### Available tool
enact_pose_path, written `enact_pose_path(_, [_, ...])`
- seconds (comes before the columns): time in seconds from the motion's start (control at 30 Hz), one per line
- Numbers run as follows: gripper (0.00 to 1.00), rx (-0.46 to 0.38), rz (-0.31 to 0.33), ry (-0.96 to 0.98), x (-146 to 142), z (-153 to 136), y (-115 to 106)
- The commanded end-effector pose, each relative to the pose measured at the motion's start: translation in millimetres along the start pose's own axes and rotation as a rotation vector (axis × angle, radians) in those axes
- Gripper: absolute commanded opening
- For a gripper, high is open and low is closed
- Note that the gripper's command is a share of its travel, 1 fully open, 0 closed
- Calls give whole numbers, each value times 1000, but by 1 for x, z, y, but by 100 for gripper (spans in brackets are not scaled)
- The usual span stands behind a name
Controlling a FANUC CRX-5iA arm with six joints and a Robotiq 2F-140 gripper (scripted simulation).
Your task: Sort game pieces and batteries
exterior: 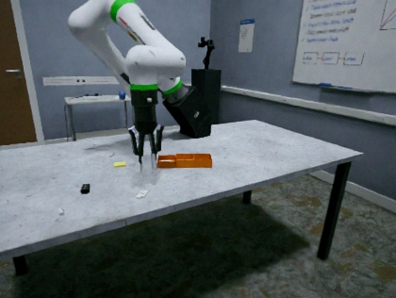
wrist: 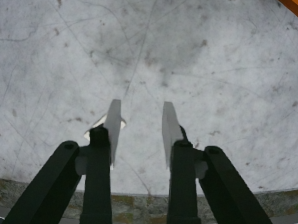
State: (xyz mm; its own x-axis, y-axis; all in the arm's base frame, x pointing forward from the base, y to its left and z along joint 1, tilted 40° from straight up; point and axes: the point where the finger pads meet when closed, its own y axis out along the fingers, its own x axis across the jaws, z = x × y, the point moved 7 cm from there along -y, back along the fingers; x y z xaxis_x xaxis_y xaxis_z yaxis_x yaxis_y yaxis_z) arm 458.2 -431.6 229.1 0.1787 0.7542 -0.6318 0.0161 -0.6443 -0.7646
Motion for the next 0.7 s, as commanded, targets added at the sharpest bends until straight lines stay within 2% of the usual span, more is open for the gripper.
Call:
enact_pose_path(0.0, [32, 7, 2, 157, -25, -32, 1])
enact_pose_path(0.1, [32, 3, 3, 255, -42, -50, 1])
enact_pose_path(0.17, [32, 3, 3, 255, -42, -50, 1])
enact_pose_path(0.2, [32, 0, 5, 349, -44, -53, 1])
enact_pose_path(0.67, [32, 22, 8, 772, -46, -56, 1])
